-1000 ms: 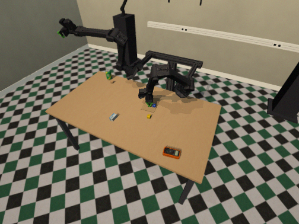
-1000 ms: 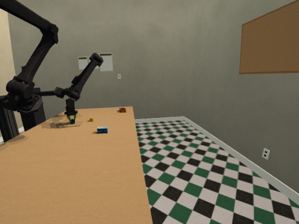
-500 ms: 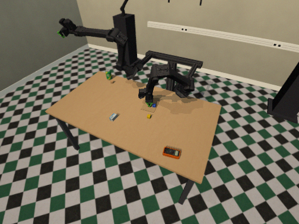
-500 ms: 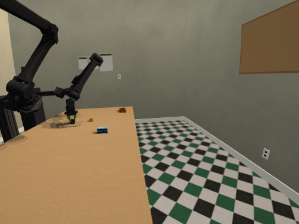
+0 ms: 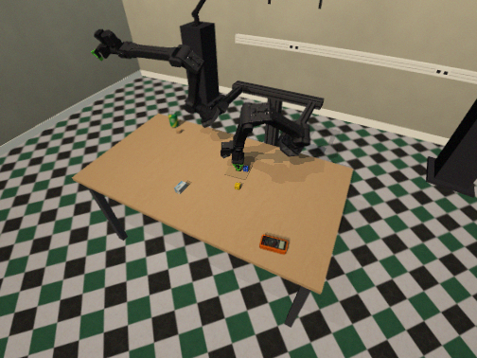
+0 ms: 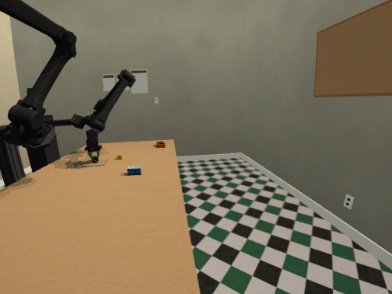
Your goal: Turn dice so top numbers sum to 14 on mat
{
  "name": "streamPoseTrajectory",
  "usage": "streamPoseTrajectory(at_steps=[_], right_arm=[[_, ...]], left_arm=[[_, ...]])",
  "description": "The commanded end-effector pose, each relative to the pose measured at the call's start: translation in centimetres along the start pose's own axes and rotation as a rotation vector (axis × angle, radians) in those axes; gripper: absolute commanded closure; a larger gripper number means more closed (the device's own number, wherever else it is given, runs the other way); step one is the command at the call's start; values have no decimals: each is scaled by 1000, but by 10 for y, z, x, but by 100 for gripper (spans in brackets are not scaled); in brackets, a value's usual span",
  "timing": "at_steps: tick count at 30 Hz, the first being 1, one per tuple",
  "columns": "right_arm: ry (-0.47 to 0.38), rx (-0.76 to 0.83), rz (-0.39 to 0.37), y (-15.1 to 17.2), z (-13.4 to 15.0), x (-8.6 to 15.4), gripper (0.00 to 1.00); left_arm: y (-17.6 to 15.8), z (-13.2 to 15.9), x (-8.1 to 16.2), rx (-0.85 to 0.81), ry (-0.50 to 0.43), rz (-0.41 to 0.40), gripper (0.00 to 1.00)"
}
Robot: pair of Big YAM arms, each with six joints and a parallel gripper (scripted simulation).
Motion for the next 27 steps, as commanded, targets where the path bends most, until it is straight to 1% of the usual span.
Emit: streamPoseTrajectory(at_steps=[1, 27], right_arm=[[-53, -8, 3, -1, -20, 9, 0], [-53, -8, 3, -1, -20, 9, 0]], left_arm=[[2, -5, -5, 7, -8, 1, 74], [1, -3, -7, 5, -4, 2, 74]])
Point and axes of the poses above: on each arm, the point where the finger pads meet when closed, its own x axis back along the fingers, its own y axis across the jaws, z = x × y, the point moved 4 cm from there along x, back along the fingers, and after that the axes turned 4 degrees about -x, right-handed, at the moved point
